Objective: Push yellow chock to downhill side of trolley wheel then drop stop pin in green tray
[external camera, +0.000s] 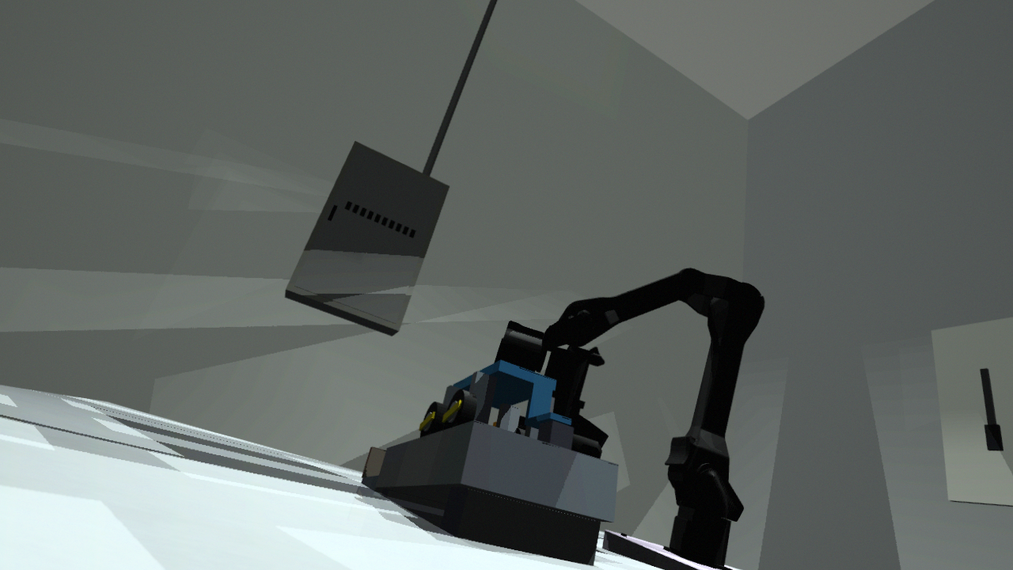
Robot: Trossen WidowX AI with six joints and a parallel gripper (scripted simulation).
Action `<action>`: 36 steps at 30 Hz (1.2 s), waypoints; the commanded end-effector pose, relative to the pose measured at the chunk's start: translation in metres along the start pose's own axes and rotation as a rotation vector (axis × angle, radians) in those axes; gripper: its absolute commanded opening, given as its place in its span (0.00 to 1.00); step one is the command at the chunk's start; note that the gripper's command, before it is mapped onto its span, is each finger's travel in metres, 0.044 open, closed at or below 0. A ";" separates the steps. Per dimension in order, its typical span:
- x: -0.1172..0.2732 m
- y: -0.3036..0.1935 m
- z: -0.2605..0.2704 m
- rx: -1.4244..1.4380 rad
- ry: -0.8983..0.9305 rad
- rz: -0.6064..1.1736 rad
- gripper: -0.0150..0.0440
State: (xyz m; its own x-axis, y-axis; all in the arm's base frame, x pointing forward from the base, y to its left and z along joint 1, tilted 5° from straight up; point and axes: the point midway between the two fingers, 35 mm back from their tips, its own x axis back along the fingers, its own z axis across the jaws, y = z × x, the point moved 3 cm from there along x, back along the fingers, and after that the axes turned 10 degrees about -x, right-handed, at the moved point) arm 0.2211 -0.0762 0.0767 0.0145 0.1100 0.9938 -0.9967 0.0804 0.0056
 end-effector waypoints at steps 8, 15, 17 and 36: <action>-0.004 0.001 -0.006 -0.005 0.005 0.000 0.58; -0.007 0.003 -0.011 -0.005 0.005 0.000 0.58; -0.008 0.003 -0.012 -0.005 0.005 0.000 0.58; -0.003 0.003 -0.013 -0.002 0.001 0.000 0.83</action>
State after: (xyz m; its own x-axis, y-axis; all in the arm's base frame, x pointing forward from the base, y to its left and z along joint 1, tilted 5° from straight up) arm 0.2185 -0.0629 0.0672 0.0166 0.1090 0.9939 -0.9967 0.0813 0.0078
